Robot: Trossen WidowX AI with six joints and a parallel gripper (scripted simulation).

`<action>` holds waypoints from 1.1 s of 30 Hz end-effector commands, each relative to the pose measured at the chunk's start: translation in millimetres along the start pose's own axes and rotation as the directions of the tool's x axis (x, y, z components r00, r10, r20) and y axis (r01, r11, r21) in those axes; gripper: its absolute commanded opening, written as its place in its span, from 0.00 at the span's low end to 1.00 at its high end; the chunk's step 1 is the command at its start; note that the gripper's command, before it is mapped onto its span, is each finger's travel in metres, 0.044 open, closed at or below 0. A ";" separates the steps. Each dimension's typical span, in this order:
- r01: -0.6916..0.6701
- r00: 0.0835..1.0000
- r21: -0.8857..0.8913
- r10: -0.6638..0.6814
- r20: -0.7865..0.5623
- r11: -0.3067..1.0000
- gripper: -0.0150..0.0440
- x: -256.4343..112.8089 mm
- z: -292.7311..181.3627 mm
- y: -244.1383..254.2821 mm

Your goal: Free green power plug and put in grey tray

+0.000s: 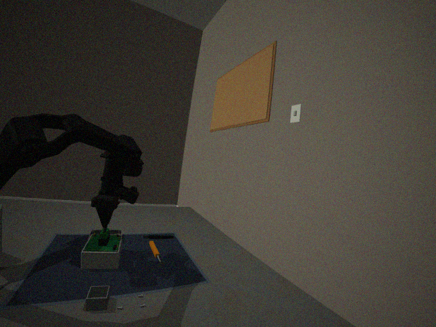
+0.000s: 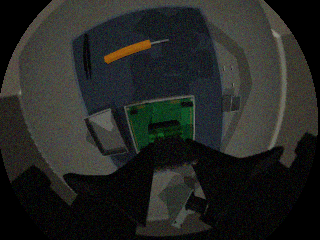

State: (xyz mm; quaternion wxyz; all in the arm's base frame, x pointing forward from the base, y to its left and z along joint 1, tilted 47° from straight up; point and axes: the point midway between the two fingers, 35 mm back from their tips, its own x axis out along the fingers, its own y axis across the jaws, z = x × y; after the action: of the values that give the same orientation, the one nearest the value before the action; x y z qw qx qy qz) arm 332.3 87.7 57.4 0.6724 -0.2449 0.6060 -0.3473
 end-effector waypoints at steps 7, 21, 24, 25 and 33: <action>-0.134 0.990 -0.022 0.135 0.034 0.991 0.25 -30.3 -2.8 -7.7; -0.046 0.998 -0.019 0.046 0.036 0.999 0.25 -33.5 -3.1 -0.4; 0.020 0.994 -0.009 -0.019 0.106 1.000 0.25 -33.5 -3.3 5.8; 0.036 0.994 -0.008 -0.035 0.106 0.999 0.25 -33.5 -3.4 7.2; -0.032 0.994 -0.015 0.033 0.105 0.999 0.25 -33.5 -3.2 1.5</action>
State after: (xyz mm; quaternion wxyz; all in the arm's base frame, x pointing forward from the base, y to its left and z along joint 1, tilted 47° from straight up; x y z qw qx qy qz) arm 330.5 94.5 61.8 0.6827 -0.2724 0.5792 -0.3525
